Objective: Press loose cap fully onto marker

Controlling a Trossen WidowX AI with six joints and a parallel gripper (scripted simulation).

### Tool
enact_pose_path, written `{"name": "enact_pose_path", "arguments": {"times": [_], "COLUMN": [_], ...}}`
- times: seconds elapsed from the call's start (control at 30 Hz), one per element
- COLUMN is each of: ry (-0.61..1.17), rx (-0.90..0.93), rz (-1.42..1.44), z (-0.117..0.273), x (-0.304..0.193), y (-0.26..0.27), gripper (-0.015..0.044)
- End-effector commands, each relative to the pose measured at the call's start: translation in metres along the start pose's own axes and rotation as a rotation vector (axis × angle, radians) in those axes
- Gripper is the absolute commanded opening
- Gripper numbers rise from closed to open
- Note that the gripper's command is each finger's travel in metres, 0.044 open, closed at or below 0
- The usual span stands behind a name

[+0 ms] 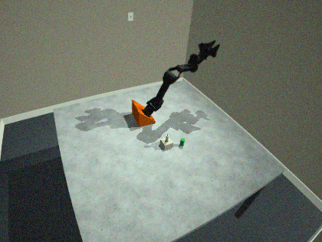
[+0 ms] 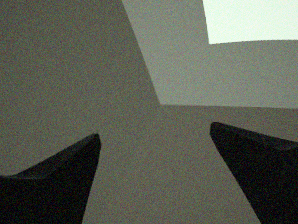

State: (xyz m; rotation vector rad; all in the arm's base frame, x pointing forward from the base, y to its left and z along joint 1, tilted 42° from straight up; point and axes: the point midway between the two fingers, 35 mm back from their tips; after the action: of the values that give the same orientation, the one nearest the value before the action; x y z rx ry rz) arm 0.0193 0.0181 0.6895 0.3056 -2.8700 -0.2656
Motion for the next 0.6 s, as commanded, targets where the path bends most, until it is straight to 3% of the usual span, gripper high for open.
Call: {"name": "enact_pose_path", "arguments": {"times": [0.0,0.17,0.3,0.57], "ry": [-0.002,-0.077,-0.131,-0.149], "rx": [0.005,0.151,0.298,0.466], "rz": [0.004,0.059,0.083,0.135], "z": [0.000,0.008,0.019,0.034], "x": [0.000,0.006,0.004,-0.017], "y": [0.001,0.044,0.090,0.130], "gripper": [0.0374,0.0244,0.0244,0.0244]}}
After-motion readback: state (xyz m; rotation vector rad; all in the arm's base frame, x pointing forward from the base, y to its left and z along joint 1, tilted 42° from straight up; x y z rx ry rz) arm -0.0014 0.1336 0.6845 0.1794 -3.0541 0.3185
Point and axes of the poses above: the point midway between the two fingers, 35 mm back from their tips, its own z axis back along the fingers, its own y axis across the jaws, x = y × z, and after that the axes turned 4 degrees about z, right-handed
